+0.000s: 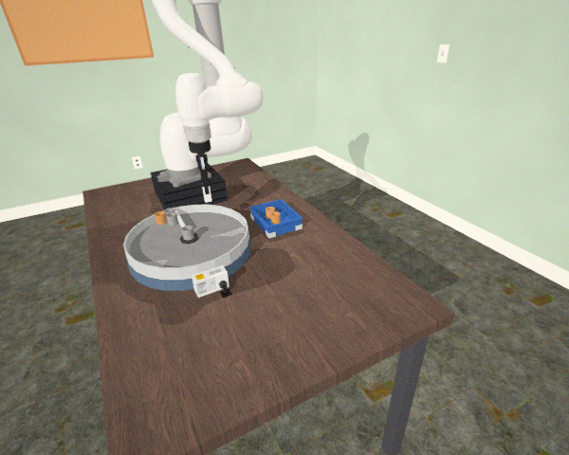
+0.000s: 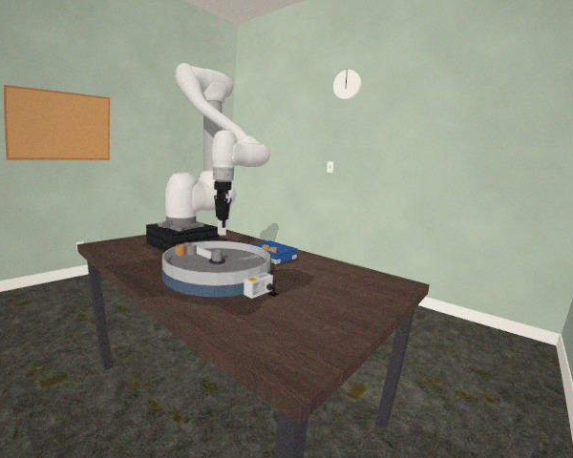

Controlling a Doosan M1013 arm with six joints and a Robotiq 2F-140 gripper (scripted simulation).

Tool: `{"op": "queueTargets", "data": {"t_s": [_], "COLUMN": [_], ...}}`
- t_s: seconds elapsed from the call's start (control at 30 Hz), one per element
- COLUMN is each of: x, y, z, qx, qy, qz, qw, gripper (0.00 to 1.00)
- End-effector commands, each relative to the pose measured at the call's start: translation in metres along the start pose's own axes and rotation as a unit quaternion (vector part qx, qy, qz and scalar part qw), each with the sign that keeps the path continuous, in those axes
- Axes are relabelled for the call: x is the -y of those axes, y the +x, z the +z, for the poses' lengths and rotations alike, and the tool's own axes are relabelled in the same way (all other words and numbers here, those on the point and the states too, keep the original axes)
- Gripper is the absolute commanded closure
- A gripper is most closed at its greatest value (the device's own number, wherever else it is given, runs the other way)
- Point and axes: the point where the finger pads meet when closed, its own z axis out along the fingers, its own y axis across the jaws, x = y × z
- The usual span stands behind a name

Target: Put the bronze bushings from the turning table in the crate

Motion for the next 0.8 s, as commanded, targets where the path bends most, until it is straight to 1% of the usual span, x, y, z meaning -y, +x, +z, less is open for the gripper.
{"op": "queueTargets", "data": {"t_s": [0.0, 0.23, 0.43, 0.5, 0.57, 0.77], "x": [-0.002, -0.001, -0.001, 0.0, 0.0, -0.001], "y": [-0.024, -0.085, -0.129, -0.141, -0.141, -0.17], "z": [-0.001, 0.0, 0.0, 0.0, 0.0, 0.0], "qx": [-0.002, -0.002, -0.002, -0.002, -0.002, -0.002], "qy": [0.0, 0.0, 0.0, 0.0, 0.0, 0.0], "qz": [0.009, 0.036, 0.056, 0.061, 0.061, 0.074], "qw": [1.0, 0.999, 0.998, 0.998, 0.998, 0.997], "gripper": [0.9, 0.9, 0.9, 0.9, 0.9, 0.9]}}
